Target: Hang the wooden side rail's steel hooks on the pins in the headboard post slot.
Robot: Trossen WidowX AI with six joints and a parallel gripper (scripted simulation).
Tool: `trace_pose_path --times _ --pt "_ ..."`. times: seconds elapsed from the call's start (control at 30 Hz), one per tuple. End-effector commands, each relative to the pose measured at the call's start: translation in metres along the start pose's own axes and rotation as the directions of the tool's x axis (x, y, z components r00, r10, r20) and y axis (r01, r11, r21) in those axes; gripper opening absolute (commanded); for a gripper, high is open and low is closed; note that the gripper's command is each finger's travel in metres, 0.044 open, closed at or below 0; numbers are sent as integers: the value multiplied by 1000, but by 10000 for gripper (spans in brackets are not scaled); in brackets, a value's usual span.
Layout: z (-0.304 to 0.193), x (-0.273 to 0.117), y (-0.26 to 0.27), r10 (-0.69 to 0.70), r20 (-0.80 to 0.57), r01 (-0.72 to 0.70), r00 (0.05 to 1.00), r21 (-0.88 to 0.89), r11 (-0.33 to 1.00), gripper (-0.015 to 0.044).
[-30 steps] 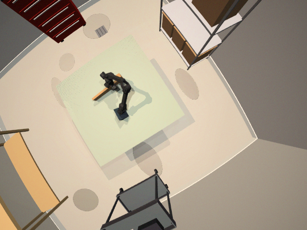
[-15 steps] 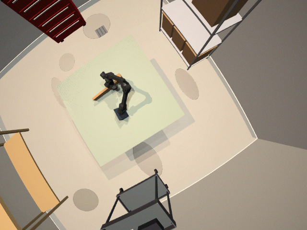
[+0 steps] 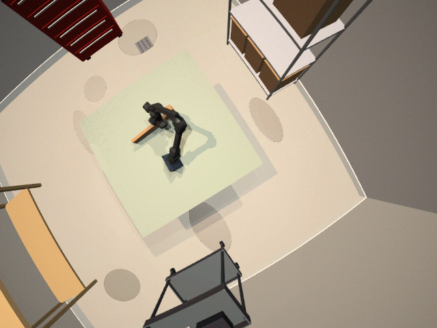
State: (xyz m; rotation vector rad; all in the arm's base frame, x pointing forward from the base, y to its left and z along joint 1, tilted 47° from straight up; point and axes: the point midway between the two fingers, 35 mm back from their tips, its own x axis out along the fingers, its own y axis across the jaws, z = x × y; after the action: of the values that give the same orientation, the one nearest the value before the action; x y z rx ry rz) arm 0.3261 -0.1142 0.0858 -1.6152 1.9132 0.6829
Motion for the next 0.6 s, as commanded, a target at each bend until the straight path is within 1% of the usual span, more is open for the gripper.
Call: trace_pose_path --times 0.0,0.57 --pt "-3 -3 -1 -11 -2 11 1000 0 1000 0" --pt "-5 -2 0 -11 -2 11 1000 0 1000 0"
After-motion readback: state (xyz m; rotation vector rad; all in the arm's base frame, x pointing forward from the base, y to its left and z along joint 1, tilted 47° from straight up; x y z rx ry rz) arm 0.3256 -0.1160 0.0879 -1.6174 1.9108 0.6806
